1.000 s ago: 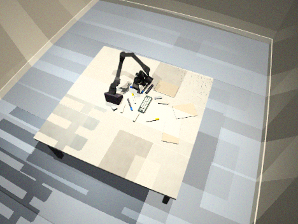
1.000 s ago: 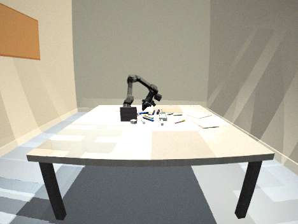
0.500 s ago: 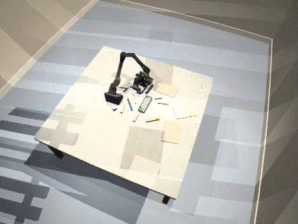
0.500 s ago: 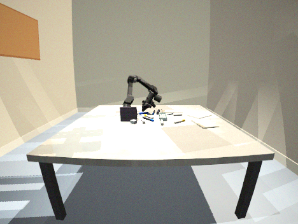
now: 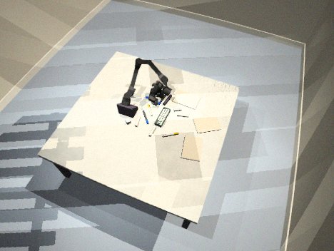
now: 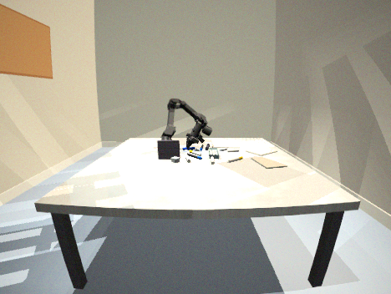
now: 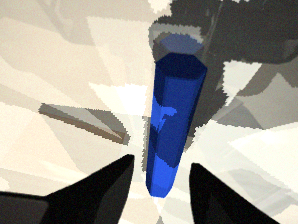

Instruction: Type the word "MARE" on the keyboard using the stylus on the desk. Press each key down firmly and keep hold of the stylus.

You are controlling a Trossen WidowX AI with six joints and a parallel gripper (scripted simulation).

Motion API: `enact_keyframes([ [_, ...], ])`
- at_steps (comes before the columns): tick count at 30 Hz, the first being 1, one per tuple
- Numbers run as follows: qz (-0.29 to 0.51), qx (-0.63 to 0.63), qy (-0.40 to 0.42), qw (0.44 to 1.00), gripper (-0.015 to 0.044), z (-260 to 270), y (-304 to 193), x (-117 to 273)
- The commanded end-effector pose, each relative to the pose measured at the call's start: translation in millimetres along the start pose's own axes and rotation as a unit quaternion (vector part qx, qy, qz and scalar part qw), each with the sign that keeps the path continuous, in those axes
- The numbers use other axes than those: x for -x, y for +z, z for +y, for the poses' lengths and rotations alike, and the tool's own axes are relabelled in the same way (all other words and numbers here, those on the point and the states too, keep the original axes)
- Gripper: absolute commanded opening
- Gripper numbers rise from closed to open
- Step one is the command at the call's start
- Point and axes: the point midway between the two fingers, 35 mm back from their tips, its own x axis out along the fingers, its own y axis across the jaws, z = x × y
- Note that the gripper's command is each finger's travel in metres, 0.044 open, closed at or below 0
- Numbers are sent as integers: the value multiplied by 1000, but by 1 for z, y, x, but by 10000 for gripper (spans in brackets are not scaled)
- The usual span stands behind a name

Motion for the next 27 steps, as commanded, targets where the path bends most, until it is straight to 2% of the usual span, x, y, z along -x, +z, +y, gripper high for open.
enact_keyframes([
  [1,3,-4,2,1000,150,-1,1,-5],
  [7,3,-4,2,1000,150,-1,2,-6],
  [12,1,0,0,1000,19,0,2,-4],
  [14,1,0,0,1000,5,0,2,-4],
  [22,1,0,0,1000,0,0,1,-3],
  [27,1,-1,-2,1000,0,-1,-6,13],
])
